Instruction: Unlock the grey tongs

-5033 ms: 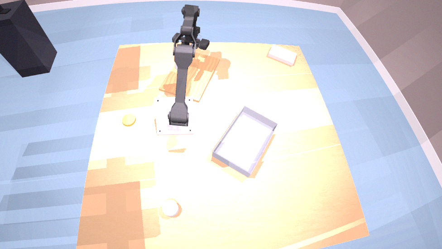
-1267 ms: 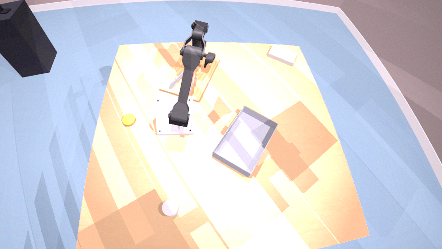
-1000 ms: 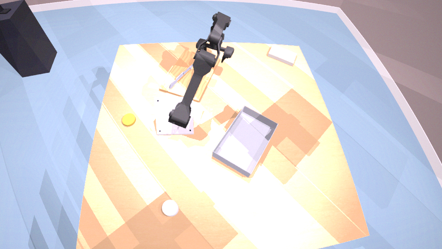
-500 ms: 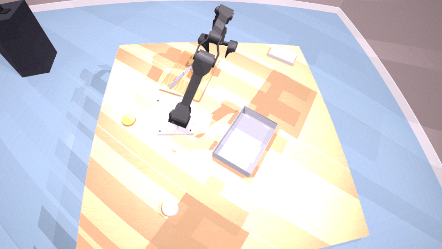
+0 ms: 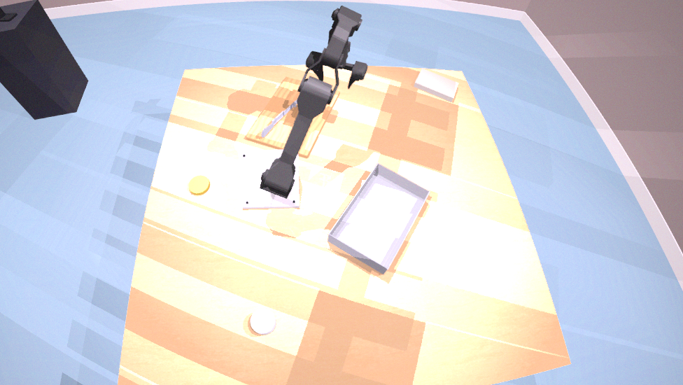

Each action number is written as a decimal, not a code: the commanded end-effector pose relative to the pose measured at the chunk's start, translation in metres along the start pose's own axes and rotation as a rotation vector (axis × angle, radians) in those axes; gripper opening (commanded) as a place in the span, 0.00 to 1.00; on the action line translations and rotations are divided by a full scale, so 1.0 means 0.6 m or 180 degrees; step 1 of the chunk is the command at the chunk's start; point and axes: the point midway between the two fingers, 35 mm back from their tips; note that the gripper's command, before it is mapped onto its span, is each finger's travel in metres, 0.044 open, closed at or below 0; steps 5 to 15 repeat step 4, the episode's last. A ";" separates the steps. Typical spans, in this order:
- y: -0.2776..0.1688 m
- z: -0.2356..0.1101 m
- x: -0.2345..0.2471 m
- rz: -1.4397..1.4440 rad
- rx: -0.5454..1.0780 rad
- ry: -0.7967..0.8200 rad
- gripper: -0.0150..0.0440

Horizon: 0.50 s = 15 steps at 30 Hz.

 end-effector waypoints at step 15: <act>-0.001 -0.001 0.001 -0.0014 0.0005 0.0014 1.00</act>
Point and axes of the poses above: the point midway between the two fingers, 35 mm back from their tips, its own z axis out along the fingers, its own x axis across the jaws, y = z × x, and after that the axes turned 15 degrees about -z, right-handed
